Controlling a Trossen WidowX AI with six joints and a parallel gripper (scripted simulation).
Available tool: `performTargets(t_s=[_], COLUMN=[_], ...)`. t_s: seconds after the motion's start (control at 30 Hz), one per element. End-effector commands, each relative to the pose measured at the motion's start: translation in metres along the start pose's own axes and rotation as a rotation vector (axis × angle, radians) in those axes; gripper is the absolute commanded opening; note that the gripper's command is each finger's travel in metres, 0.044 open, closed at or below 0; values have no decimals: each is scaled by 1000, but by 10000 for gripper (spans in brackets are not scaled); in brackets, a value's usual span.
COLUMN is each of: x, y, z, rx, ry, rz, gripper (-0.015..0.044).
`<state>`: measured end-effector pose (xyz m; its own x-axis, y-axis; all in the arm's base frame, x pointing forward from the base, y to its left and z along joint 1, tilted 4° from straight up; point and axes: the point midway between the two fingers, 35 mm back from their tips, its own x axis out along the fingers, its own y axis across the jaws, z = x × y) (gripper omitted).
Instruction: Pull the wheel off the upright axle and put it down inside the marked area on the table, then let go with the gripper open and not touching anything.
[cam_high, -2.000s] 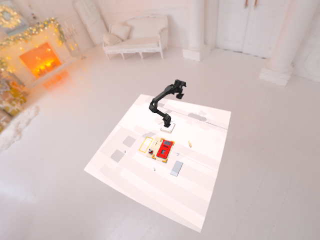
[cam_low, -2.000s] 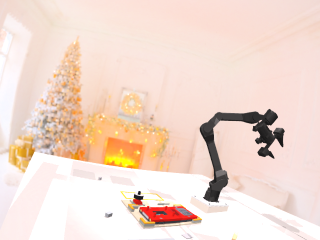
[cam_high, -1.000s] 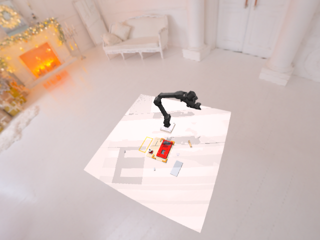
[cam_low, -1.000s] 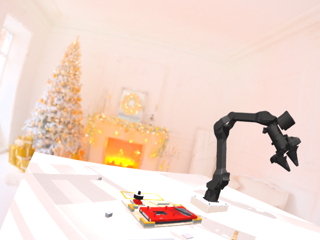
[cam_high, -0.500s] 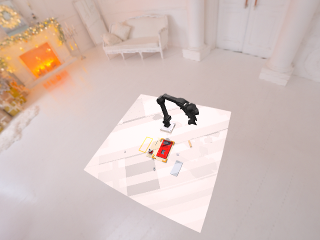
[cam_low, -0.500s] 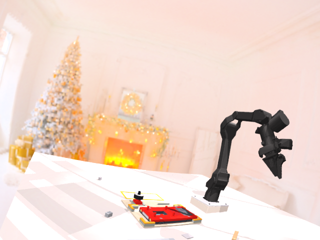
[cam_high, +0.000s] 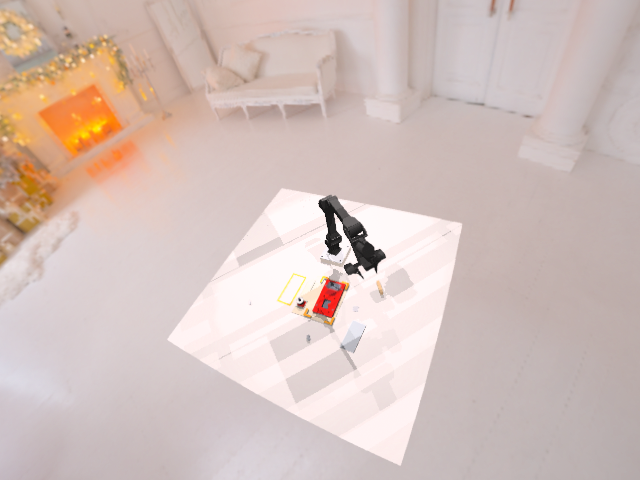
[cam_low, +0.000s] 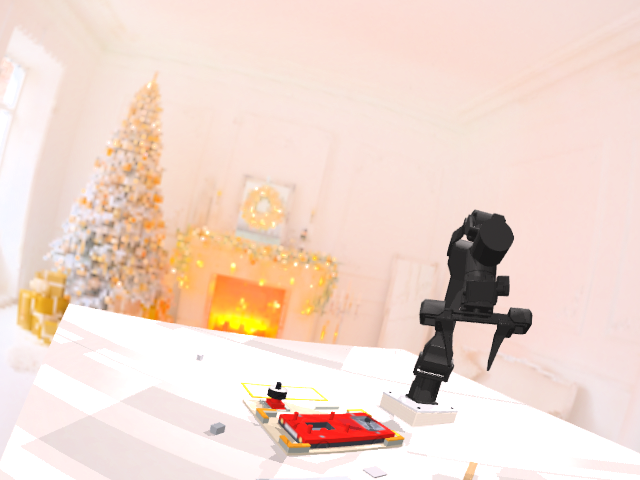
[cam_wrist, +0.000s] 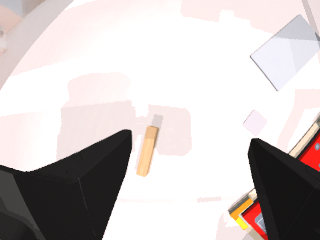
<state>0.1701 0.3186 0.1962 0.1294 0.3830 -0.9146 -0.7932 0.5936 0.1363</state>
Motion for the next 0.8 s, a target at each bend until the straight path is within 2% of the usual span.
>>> performTargets(t_s=[0.0, 0.37, 0.77], x=[5, 15, 12], y=[-46, -177, -293], z=[8, -5, -58], rx=[272, 1020, 1740], ry=[19, 56, 47], rz=[-68, -248, -431], gripper=[300, 300, 300])
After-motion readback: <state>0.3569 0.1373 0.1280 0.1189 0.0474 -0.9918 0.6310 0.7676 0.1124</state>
